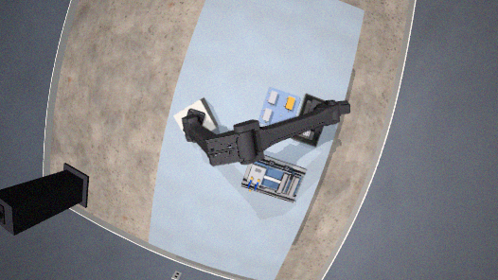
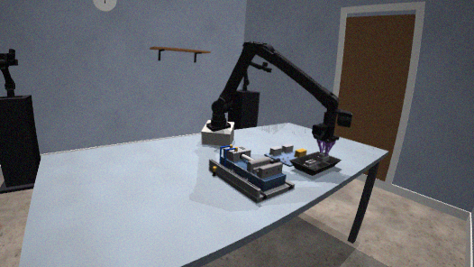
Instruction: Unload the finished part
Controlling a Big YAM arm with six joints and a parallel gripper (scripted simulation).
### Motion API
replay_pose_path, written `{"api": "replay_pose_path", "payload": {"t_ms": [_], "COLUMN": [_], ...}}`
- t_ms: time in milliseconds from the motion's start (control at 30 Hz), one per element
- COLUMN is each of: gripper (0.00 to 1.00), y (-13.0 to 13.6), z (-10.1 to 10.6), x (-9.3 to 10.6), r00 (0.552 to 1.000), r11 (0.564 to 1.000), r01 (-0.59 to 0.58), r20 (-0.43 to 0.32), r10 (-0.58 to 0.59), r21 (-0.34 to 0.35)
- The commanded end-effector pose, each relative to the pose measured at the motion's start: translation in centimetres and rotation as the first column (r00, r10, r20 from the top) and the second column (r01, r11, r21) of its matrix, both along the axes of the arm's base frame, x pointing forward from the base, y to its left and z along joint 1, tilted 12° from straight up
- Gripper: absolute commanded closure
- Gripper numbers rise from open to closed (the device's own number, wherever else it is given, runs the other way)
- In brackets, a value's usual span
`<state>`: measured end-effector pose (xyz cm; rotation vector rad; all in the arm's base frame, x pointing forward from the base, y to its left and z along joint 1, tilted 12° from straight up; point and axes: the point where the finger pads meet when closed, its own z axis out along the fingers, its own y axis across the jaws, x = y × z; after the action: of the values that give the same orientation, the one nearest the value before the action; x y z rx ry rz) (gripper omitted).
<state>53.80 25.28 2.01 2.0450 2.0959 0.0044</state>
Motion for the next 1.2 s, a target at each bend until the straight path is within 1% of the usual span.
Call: {"api": "replay_pose_path", "payload": {"t_ms": [0, 233, 267, 400, 1167], "gripper": [1.00, 1.00, 1.00, 1.00, 1.00], "y": [0.04, -0.06, 0.15, -0.12, -0.16], "z": [0.62, 0.57, 0.93, 0.53, 0.82], "x": [1.00, 0.91, 1.26, 0.82, 0.95], "r00": [1.000, 1.000, 0.999, 1.000, 0.999], "r11": [1.000, 1.000, 1.000, 1.000, 1.000], "r01": [-0.009, -0.010, -0.010, -0.011, -0.012], "r20": [0.024, 0.023, 0.032, 0.022, 0.031], "r10": [0.009, 0.009, 0.010, 0.011, 0.011], "r21": [0.013, 0.012, 0.016, 0.011, 0.016]}}
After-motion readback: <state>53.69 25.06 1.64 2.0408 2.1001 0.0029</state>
